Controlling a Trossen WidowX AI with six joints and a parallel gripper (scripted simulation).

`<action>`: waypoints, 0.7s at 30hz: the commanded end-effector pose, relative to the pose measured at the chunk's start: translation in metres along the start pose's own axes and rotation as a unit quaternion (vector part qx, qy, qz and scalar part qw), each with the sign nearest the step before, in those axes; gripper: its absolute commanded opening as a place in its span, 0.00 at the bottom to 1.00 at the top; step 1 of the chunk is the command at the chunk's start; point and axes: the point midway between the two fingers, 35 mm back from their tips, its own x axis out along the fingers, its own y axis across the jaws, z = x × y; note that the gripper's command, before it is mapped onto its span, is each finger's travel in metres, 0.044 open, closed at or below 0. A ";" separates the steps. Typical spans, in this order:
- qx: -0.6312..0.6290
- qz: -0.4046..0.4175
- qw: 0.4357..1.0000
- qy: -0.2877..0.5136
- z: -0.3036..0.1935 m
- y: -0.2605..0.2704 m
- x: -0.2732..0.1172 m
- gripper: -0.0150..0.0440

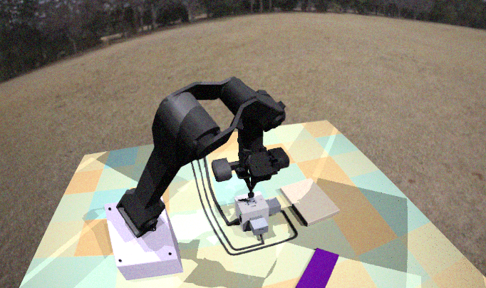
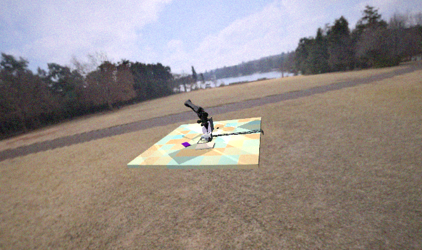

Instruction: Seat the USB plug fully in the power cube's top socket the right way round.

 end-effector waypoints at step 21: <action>-0.001 0.000 1.000 0.004 -0.001 0.000 0.003 0.25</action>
